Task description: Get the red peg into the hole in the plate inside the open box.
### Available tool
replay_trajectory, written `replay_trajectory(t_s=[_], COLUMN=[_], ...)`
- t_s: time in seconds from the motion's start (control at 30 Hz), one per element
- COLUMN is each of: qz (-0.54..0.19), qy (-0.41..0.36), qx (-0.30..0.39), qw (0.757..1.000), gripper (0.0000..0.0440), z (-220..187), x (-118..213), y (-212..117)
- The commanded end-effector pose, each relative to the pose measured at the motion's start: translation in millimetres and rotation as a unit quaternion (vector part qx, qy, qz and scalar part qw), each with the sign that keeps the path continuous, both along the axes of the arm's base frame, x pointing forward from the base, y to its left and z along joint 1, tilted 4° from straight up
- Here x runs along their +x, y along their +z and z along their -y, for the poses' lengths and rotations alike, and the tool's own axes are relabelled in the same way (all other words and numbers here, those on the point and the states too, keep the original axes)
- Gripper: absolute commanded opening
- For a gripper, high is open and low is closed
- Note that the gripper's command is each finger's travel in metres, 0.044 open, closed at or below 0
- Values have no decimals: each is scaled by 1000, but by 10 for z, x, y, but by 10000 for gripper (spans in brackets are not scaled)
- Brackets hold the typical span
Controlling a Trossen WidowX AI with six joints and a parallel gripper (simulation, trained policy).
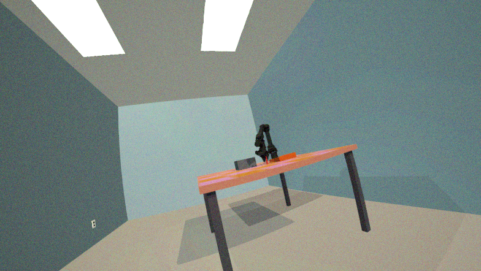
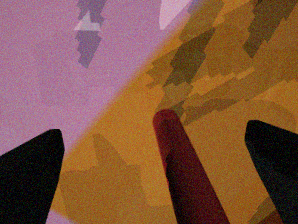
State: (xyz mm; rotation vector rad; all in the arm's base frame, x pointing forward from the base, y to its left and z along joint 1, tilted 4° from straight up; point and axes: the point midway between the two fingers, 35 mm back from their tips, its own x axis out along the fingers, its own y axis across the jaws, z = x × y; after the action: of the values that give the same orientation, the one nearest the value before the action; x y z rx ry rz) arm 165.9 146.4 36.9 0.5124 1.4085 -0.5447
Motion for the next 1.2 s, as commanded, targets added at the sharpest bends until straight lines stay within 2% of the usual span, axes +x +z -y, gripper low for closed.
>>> replay_trajectory(t_s=[0.0,0.37,0.67,1.17], qz=[-10,-42,-2,60], qy=[-3,-9,3,-19], qx=[-3,-32,-39,-41], qw=[1000,999,999,997], gripper=[303,27,0,0], z=[14,78,103,224], x=[-23,-80,59,318], y=[-82,-200,150,835])
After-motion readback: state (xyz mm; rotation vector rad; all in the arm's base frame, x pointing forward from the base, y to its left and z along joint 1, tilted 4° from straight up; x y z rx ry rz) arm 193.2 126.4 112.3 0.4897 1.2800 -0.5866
